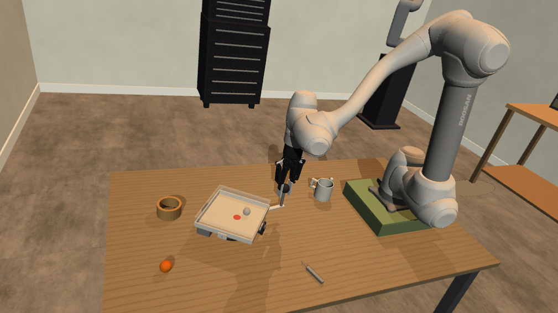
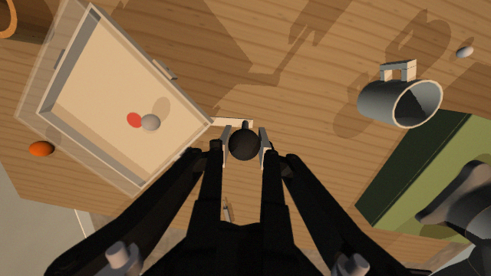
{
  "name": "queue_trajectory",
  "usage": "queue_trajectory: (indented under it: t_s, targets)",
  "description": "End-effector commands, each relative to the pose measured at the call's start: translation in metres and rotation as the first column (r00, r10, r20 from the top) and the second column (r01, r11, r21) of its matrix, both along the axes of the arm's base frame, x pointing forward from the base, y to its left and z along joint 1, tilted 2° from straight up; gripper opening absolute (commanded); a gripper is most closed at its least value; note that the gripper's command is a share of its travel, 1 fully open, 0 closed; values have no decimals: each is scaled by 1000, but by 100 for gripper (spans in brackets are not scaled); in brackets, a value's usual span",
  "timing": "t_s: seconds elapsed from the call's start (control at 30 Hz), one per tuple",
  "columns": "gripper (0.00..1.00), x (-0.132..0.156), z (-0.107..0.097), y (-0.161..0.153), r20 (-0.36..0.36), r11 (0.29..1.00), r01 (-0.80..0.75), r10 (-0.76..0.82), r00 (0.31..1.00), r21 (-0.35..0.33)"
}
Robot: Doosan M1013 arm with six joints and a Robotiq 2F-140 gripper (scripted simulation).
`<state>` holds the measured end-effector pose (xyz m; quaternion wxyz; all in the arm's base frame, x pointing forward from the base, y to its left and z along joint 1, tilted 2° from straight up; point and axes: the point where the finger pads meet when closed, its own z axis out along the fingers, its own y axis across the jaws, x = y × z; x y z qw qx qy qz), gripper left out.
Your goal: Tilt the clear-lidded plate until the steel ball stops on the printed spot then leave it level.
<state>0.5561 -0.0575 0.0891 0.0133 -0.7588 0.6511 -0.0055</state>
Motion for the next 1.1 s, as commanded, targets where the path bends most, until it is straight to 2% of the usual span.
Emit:
queue_trajectory:
  t_s: [0.0, 1.07]
  targets:
    - [0, 0, 0, 0, 0, 1000, 0, 0, 1000, 0]
    - [0, 2, 4, 0, 0, 1000, 0, 0, 1000, 0]
